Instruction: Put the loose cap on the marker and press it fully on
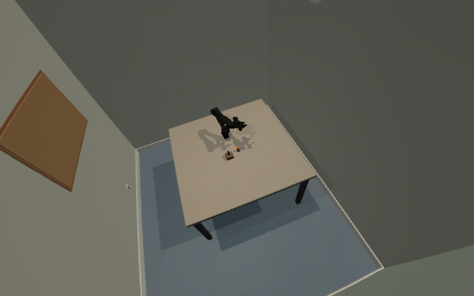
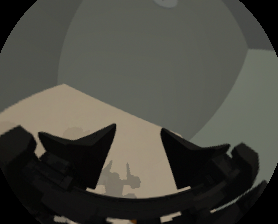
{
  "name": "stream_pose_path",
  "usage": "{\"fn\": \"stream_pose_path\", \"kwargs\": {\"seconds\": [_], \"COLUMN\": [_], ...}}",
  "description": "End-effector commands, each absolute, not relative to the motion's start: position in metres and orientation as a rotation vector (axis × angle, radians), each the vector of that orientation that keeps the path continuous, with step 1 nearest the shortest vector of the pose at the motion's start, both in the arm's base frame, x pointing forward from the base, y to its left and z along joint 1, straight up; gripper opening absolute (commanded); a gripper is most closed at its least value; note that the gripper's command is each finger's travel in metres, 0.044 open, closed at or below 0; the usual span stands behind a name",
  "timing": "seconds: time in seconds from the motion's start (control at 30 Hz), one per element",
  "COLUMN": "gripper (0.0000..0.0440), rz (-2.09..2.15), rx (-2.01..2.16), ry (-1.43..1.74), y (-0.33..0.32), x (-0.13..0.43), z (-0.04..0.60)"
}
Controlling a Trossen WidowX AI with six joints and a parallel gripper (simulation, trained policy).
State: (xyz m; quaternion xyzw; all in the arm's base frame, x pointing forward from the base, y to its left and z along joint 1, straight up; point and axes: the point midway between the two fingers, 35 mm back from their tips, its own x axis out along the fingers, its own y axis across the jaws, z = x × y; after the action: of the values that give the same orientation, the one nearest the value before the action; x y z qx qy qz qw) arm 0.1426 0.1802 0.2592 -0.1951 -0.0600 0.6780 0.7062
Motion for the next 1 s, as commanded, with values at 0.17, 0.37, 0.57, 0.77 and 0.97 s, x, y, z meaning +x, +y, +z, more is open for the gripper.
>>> {"fn": "stream_pose_path", "kwargs": {"seconds": [0.17, 0.37, 0.57, 0.77, 0.97], "gripper": [0.0319, 0.0319, 0.0319, 0.0319, 0.0319], "rz": [1.455, 1.423, 1.393, 1.365, 1.34], "rx": [-0.455, -0.467, -0.481, -0.497, -0.513], "ry": [-0.055, 0.002, 0.061, 0.12, 0.179], "y": [0.174, 0.168, 0.163, 0.157, 0.151], "x": [0.154, 0.16, 0.167, 0.172, 0.178], "z": [0.257, 0.254, 0.251, 0.246, 0.242]}}
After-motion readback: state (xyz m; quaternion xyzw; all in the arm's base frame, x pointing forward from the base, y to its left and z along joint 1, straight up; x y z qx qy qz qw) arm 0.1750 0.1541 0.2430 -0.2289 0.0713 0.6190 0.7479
